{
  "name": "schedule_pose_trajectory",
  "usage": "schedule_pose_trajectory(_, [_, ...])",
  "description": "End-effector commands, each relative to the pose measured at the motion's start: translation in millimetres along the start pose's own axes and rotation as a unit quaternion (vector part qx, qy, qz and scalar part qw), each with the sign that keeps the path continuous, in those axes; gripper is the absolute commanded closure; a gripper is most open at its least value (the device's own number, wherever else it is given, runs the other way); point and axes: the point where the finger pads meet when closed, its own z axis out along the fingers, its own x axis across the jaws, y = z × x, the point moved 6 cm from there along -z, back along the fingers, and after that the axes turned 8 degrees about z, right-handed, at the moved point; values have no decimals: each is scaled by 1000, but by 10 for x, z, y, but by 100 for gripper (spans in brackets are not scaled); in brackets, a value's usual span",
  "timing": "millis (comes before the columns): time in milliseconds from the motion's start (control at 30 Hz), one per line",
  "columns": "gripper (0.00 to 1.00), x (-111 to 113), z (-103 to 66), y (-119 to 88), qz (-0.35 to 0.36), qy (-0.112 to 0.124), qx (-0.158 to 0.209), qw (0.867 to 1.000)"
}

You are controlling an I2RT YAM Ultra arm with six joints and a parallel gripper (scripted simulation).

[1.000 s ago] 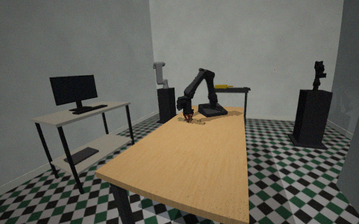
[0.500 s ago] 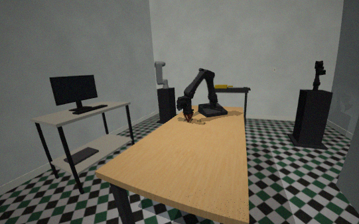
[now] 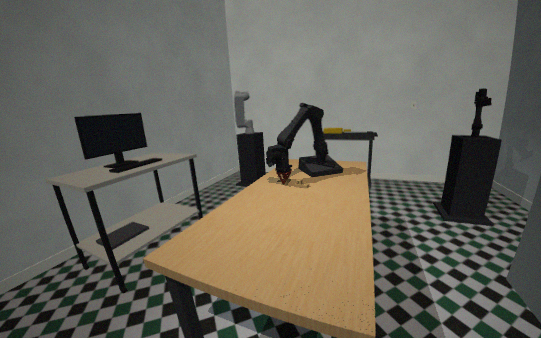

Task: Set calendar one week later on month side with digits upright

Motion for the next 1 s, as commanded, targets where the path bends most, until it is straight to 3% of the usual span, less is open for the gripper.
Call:
schedule_pose_trajectory(0, [74, 15, -28, 10, 0, 4, -4, 1000])
schedule_pose_trajectory(467, [74, 15, -95, 9, 0, 4, -4, 1000])
schedule_pose_trajectory(567, [74, 14, -246, 8, 0, 4, -4, 1000])
schedule_pose_trajectory(833, [74, 11, -835, 4, 0, 4, -5, 1000])
schedule_pose_trajectory(967, [74, 10, -936, 3, 0, 4, -5, 1000])
